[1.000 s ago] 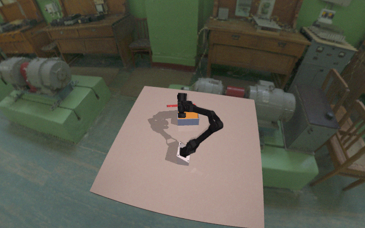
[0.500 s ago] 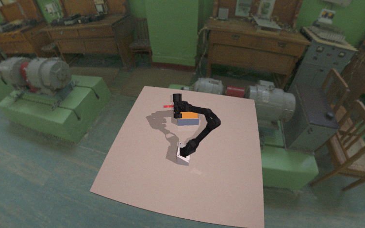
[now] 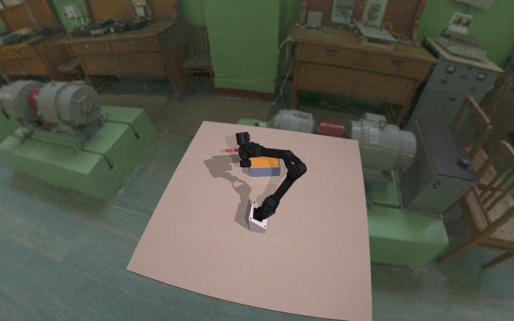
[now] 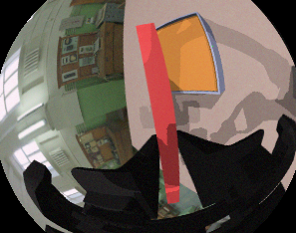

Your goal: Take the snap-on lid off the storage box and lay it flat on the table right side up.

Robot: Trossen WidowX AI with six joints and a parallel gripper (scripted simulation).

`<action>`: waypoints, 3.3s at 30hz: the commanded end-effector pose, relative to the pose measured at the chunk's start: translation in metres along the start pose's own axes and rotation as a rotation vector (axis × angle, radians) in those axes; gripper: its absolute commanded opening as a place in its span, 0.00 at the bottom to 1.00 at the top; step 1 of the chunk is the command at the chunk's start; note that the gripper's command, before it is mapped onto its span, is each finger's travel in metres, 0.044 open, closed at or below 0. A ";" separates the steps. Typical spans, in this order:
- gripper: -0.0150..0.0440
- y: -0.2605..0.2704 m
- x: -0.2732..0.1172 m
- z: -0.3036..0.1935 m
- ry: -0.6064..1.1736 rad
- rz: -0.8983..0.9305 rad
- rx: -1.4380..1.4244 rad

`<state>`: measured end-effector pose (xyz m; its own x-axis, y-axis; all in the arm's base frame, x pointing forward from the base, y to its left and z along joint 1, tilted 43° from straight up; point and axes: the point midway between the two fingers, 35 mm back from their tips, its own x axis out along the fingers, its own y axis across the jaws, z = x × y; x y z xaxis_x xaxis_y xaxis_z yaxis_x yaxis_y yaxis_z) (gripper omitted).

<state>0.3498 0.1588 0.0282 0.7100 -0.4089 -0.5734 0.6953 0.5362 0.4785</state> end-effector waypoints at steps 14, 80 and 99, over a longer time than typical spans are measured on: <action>0.25 0.003 -0.006 -0.035 -0.001 0.014 0.015; 0.25 -0.006 -0.015 -0.141 0.004 0.015 0.020; 0.25 -0.023 -0.002 -0.141 0.004 0.015 0.020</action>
<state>0.3164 0.2524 -0.0749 0.7137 -0.3994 -0.5755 0.6927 0.5247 0.4948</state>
